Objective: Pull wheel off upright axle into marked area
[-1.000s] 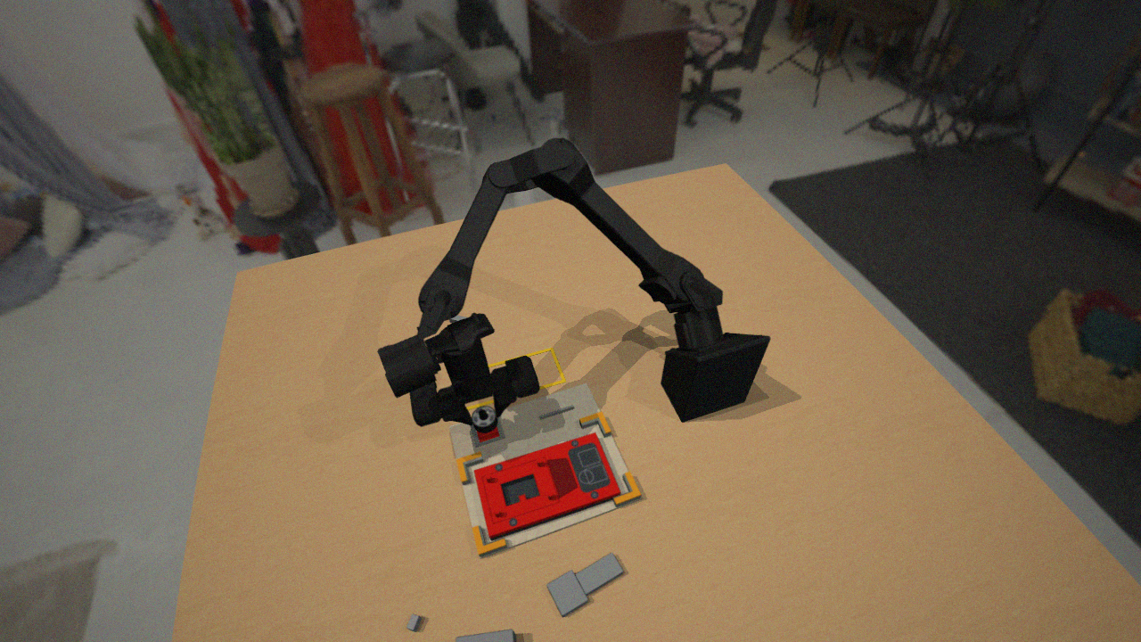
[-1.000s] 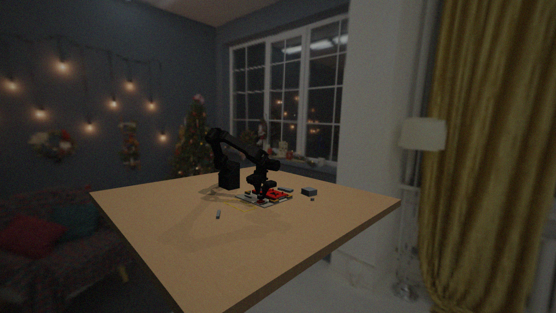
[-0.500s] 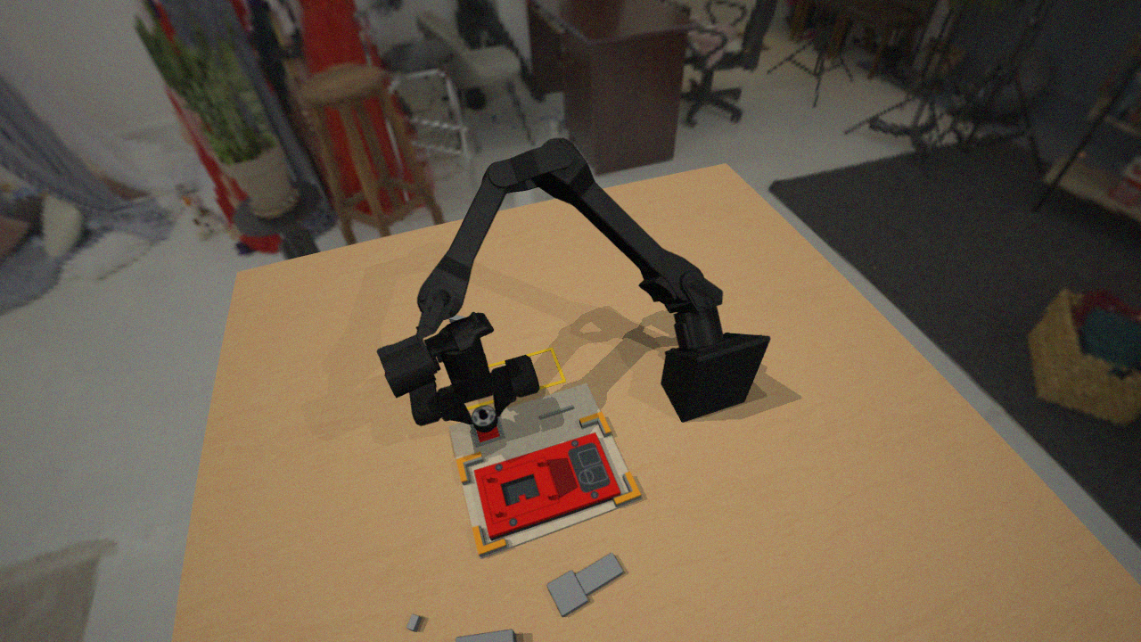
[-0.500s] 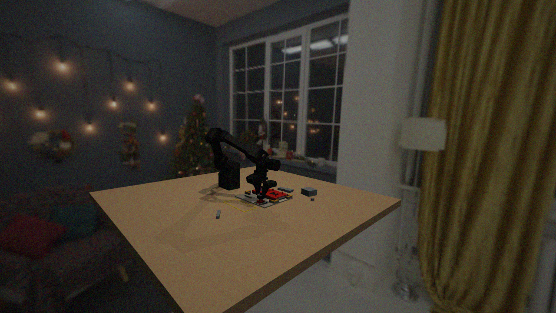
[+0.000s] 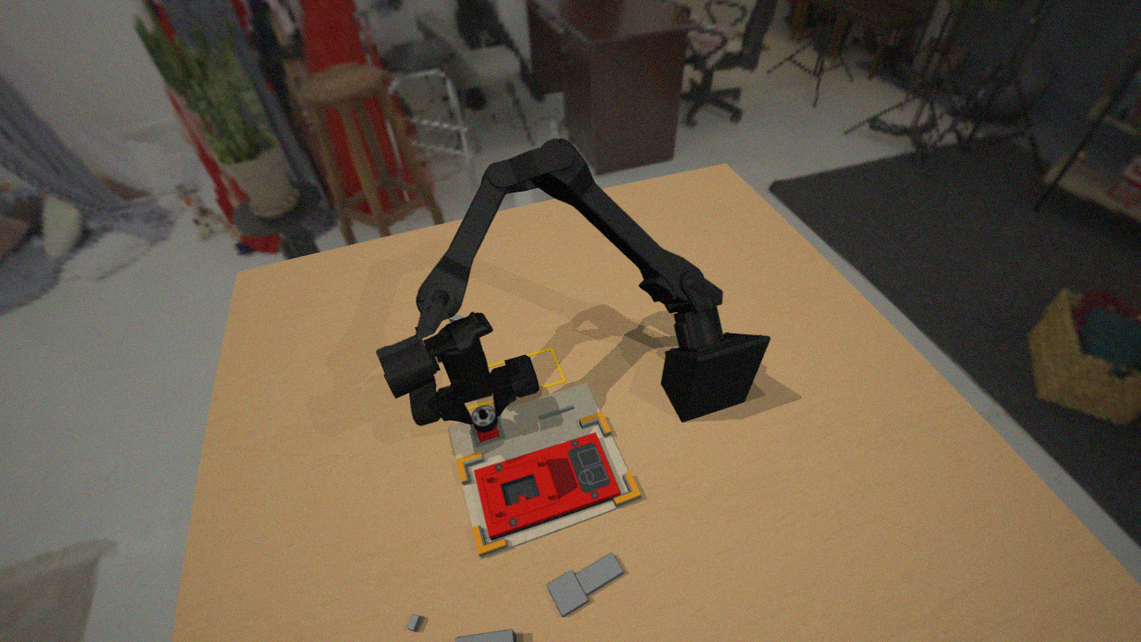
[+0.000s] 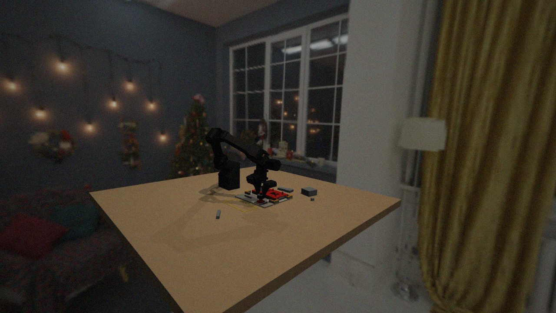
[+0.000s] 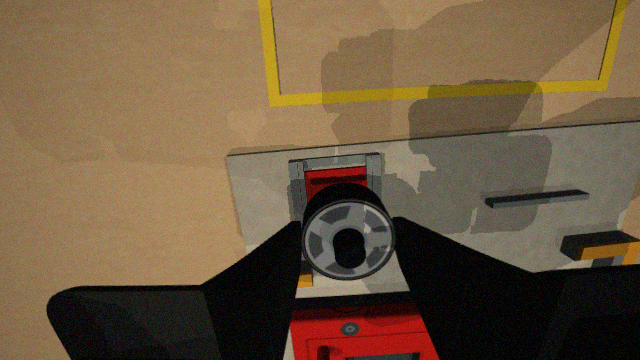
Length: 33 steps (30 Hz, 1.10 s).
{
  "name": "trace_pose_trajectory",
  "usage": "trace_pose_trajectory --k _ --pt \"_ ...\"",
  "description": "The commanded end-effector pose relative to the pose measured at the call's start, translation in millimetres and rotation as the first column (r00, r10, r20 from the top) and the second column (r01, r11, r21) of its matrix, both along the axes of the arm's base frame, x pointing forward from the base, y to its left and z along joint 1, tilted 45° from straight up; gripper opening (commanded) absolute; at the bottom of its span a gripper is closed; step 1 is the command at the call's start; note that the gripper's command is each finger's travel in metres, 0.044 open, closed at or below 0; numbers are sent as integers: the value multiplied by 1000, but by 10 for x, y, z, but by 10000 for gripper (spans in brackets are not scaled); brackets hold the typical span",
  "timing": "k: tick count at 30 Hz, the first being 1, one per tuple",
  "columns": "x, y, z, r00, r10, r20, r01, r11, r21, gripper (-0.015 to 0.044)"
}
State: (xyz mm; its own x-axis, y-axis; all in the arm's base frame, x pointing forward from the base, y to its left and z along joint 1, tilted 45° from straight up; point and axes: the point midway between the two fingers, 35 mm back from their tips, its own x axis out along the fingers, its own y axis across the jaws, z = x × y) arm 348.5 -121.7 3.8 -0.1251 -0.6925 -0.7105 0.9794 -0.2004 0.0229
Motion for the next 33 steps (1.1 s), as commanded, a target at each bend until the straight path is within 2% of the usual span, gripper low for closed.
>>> trace_pose_trajectory --k 1,33 --pt "20 69 52 1000 13 0 -13 1000 1 0" --pt "30 145 124 1000 16 -1 -16 1000 0 0"
